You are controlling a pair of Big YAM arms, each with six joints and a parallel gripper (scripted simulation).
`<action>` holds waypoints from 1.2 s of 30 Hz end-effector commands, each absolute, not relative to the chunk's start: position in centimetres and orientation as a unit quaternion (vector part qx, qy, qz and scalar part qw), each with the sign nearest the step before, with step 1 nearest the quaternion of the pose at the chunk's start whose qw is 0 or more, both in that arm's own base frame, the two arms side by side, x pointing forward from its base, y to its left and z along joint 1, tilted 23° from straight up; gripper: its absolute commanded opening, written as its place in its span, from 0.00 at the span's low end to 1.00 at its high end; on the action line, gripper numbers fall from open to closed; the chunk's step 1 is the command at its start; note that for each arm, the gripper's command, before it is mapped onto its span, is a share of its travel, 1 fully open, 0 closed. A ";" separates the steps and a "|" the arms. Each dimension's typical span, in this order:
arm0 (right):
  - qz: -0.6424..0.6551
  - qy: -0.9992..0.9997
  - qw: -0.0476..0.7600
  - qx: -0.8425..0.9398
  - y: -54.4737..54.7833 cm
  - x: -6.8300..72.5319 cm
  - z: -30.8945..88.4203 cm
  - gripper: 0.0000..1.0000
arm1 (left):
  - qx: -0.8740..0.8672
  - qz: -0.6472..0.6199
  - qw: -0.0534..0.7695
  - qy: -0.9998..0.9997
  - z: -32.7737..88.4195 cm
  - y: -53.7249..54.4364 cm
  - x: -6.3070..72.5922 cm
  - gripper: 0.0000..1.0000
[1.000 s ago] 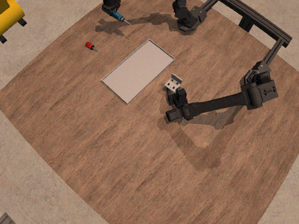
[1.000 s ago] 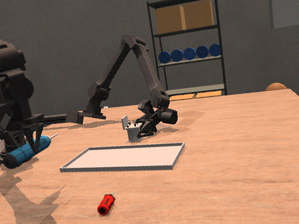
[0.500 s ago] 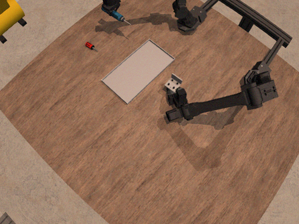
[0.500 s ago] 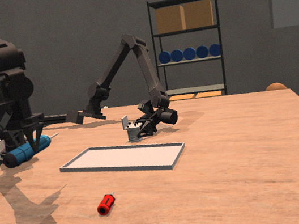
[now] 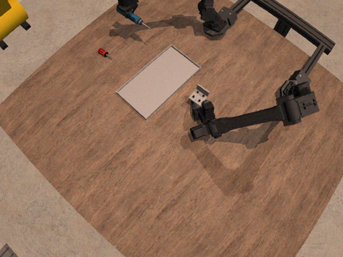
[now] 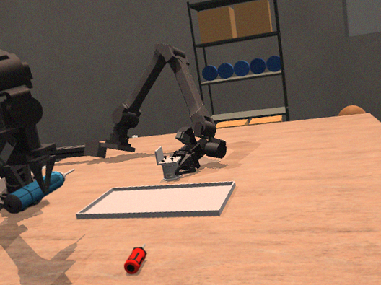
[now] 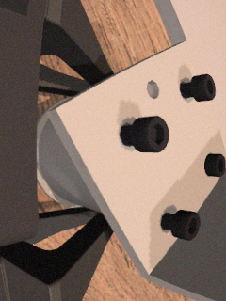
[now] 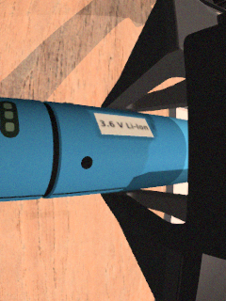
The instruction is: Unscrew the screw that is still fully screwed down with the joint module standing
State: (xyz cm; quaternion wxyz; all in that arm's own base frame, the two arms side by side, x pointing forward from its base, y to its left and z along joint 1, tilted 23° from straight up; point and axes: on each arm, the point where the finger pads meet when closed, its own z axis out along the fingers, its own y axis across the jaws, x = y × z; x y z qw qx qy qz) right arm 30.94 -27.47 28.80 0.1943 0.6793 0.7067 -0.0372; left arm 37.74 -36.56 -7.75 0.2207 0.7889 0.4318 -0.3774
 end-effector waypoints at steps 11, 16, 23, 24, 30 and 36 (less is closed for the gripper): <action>-0.031 0.695 0.258 0.670 -27.5 32.0 35.3 0.42 | 0.791 -0.373 0.229 0.427 -7.2 -37.0 38.4 0.59; -0.031 0.695 0.258 0.670 -27.5 32.0 35.3 0.42 | 0.791 -0.373 0.229 0.427 -7.2 -37.0 38.4 0.59; -0.031 0.695 0.259 0.670 -27.5 32.0 35.5 0.42 | 0.791 -0.373 0.229 0.427 -7.2 -37.0 38.4 0.59; -0.031 0.695 0.259 0.670 -27.5 32.0 35.5 0.42 | 0.791 -0.373 0.229 0.427 -7.2 -37.0 38.4 0.59; -0.031 0.695 0.259 0.670 -27.5 32.0 35.5 0.42 | 0.791 -0.373 0.229 0.427 -7.2 -37.0 38.4 0.59; -0.034 0.714 0.276 0.642 -27.1 33.4 34.9 0.42 | 0.791 -0.373 0.229 0.427 -7.2 -37.0 38.4 0.59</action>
